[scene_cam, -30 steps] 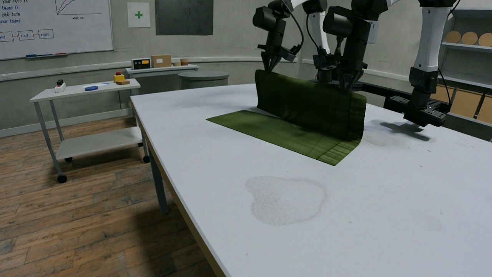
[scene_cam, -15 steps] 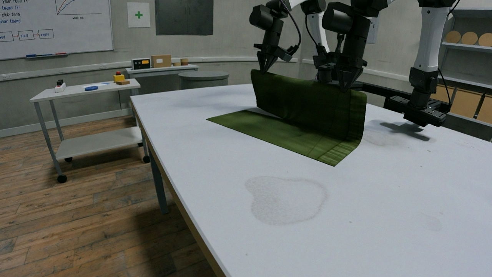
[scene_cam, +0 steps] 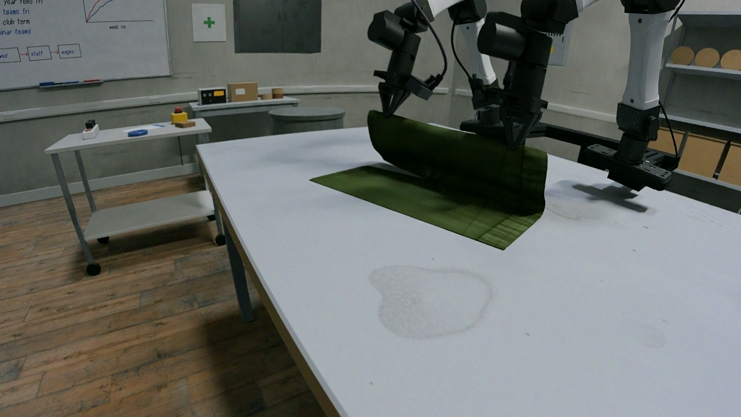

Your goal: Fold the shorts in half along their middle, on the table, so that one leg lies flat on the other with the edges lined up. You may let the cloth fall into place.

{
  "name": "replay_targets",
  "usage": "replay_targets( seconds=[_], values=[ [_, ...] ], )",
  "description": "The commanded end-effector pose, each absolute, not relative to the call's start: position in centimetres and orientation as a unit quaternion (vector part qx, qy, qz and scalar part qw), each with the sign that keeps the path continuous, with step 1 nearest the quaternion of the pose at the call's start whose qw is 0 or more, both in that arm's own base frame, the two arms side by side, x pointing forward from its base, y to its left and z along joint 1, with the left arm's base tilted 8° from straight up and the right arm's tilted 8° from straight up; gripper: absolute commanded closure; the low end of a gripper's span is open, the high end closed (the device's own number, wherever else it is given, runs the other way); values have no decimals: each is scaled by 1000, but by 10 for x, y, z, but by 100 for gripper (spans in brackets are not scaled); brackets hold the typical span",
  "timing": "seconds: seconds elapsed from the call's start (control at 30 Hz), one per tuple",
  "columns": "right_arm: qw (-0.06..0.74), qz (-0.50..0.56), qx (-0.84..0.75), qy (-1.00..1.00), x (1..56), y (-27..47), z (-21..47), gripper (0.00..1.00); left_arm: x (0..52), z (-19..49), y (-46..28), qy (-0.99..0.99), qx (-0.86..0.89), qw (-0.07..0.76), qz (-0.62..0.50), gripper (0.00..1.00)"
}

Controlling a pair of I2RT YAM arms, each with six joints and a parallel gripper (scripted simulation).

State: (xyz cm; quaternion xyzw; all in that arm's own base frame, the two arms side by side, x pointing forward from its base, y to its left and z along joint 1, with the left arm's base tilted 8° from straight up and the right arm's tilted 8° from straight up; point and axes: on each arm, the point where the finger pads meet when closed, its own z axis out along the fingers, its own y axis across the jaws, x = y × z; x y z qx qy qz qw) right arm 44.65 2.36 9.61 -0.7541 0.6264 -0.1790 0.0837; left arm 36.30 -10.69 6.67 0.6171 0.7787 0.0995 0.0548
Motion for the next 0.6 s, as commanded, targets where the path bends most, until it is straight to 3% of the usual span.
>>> replay_targets(
  seconds=[0.0, 0.3, 0.33, 0.37, 0.57],
  values=[
    [97, -210, -751, 619, 471, 20, 109, 100, 377, 66, -101, 779, 616, 50, 105, 100],
    [117, -230, -743, 618, 476, 20, 134, 100, 387, 82, -98, 783, 608, 69, 115, 100],
    [100, -213, -751, 617, 488, 20, 98, 100, 387, 82, -98, 783, 607, 70, 115, 100],
    [102, -215, -751, 616, 492, 21, 96, 100, 387, 55, -98, 784, 613, 31, 87, 100],
    [107, -219, -752, 613, 506, 22, 88, 100, 401, 47, -90, 787, 610, 7, 91, 100]
  ],
)
